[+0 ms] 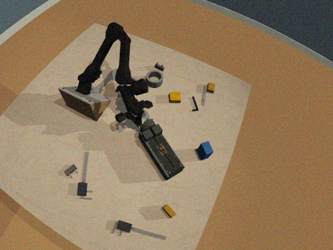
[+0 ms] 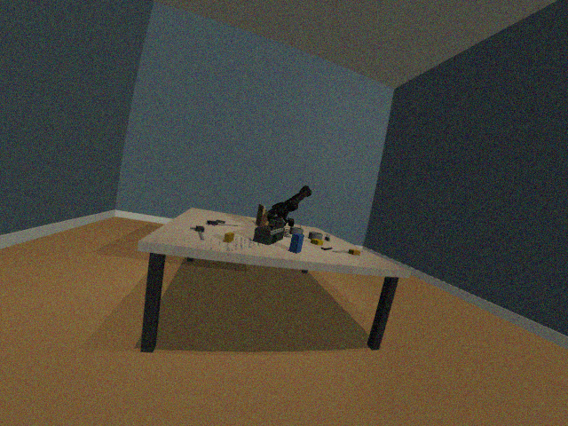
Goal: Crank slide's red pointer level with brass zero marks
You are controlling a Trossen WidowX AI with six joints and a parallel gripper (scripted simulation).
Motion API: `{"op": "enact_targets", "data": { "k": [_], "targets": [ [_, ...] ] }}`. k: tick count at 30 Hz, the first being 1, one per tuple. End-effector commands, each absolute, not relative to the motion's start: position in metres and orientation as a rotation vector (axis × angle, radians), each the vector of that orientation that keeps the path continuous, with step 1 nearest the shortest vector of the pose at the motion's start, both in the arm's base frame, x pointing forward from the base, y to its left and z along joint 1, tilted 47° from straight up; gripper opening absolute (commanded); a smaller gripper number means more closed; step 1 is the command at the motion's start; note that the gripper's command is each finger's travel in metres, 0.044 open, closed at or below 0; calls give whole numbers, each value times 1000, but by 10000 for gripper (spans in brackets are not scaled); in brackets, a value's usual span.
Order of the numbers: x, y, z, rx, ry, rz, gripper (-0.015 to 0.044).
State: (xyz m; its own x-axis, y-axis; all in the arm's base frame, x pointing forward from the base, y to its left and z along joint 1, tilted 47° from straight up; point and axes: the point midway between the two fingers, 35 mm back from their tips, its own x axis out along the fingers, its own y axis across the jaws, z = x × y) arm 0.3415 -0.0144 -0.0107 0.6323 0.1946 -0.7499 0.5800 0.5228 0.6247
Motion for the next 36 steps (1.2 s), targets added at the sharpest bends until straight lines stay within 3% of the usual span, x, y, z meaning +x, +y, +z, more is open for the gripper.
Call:
{"op": "enact_targets", "data": {
  "k": [1, 27, 36],
  "targets": [
    [341, -16, -11, 1019, 888, -275, 0],
    [341, -15, -11, 1024, 889, -272, 0],
    [341, -15, -11, 1024, 889, -272, 236]
  ]
}}
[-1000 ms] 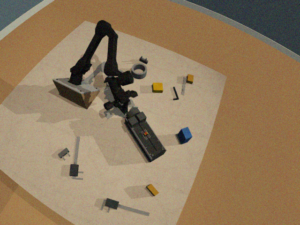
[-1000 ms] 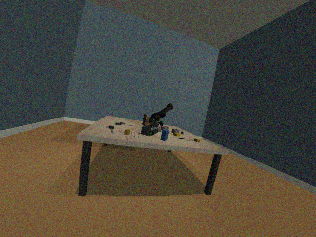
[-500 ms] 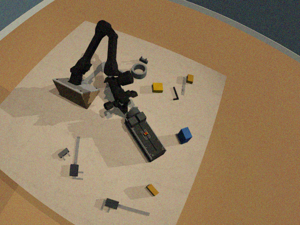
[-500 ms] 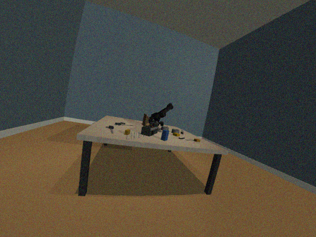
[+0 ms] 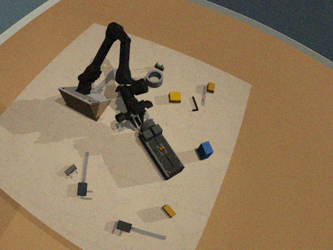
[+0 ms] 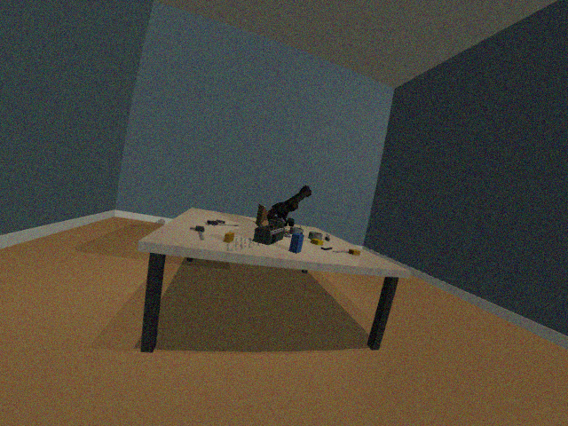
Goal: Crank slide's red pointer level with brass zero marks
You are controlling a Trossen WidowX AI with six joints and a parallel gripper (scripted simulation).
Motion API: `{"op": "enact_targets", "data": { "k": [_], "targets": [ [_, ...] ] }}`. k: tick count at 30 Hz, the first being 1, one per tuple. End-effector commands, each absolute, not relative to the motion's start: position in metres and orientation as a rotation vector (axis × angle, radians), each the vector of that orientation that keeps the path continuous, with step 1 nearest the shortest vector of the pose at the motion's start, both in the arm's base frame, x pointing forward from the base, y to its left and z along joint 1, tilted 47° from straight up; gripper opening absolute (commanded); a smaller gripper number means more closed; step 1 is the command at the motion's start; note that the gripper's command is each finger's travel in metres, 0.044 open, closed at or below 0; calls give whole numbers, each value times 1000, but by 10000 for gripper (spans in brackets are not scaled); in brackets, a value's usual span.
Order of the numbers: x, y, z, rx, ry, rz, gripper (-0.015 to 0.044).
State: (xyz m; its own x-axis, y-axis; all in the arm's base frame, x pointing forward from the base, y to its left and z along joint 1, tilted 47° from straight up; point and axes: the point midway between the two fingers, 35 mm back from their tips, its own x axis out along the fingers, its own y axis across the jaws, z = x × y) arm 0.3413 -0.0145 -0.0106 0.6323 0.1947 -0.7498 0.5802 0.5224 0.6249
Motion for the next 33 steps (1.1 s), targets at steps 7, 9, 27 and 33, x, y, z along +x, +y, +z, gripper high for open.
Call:
{"op": "enact_targets", "data": {
  "k": [7, 9, 27, 33],
  "targets": [
    [341, -15, -11, 1024, 889, -272, 420],
    [341, -15, -10, 1024, 889, -272, 440],
    [339, -79, 45, 1018, 897, -281, 440],
    [332, -114, 78, 1020, 901, -288, 440]
  ]
}}
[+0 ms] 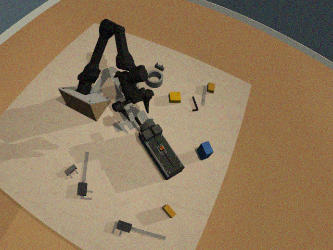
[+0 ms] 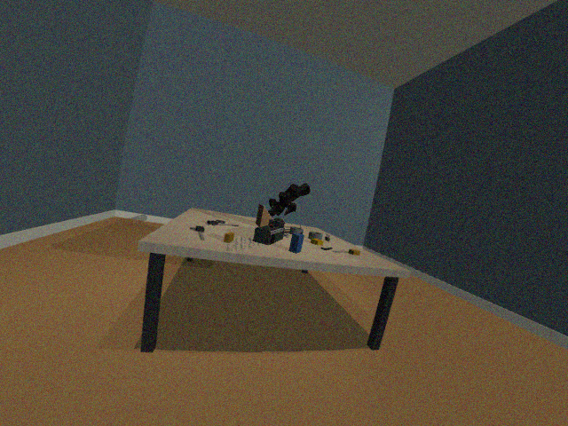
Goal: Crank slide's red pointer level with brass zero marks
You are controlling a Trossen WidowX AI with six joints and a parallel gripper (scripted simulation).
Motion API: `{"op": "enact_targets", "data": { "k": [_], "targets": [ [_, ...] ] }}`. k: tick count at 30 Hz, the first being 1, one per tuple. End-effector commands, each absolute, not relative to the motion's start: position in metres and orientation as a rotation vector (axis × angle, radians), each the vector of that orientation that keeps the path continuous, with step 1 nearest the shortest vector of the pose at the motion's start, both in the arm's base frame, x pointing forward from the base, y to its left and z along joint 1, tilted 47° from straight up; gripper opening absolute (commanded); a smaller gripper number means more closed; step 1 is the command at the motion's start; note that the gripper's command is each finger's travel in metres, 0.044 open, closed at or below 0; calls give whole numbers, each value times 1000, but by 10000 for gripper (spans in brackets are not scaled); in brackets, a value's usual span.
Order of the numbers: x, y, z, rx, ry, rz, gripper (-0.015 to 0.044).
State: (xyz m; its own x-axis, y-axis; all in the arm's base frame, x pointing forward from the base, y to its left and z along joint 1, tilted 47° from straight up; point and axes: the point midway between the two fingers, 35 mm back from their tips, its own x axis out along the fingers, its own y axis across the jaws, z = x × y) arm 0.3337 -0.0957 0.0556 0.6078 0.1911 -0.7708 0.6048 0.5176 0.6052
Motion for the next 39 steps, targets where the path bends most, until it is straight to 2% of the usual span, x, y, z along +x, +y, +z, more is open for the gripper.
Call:
{"op": "enact_targets", "data": {
  "k": [1, 6, 33, 39],
  "targets": [
    [330, -120, 84, 1021, 901, -289, 440],
    [329, -130, 92, 1018, 901, -279, 440],
    [423, -197, 40, 814, 826, 134, 440],
    [427, -186, 26, 809, 823, 142, 440]
  ]
}}
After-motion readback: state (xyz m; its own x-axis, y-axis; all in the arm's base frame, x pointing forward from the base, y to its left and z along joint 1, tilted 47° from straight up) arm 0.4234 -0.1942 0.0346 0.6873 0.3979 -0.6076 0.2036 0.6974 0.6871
